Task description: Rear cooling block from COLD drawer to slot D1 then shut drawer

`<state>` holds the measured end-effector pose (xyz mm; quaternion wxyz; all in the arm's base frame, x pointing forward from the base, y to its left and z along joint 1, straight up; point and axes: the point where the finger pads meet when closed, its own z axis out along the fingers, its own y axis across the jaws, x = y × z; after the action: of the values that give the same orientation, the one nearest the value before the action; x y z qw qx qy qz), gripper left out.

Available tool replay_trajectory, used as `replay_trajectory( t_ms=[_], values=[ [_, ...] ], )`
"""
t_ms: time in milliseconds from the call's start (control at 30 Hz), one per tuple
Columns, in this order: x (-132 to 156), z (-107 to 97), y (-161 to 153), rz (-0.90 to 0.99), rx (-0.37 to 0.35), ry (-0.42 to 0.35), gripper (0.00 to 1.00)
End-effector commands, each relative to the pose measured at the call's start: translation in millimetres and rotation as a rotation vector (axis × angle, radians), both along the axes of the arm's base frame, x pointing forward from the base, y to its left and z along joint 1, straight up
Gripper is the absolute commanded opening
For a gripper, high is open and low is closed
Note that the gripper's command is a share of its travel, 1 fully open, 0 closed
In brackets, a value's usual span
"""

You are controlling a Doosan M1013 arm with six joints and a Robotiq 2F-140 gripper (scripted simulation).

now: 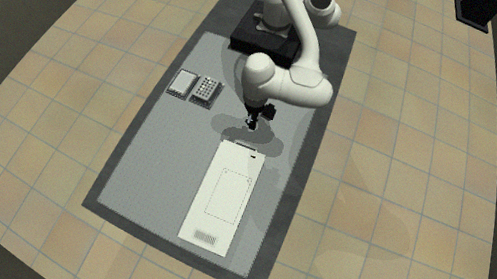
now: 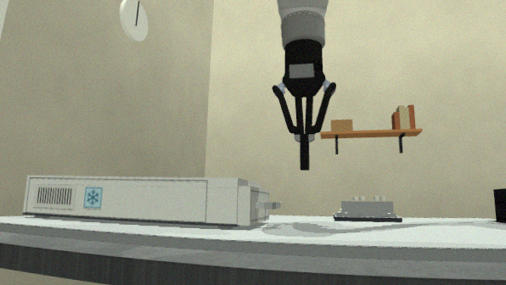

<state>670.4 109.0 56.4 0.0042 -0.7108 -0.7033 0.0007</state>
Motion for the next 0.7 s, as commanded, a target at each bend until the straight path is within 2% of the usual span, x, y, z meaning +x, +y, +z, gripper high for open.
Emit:
replay_trajectory(
  t_ms=[0,400,667],
  values=[
    [0,4,0,0.000,0.001,-0.001,0.10],
    [1,18,0,0.000,0.001,-0.001,0.10],
    [1,18,0,0.000,0.001,-0.001,0.10]
  ],
)
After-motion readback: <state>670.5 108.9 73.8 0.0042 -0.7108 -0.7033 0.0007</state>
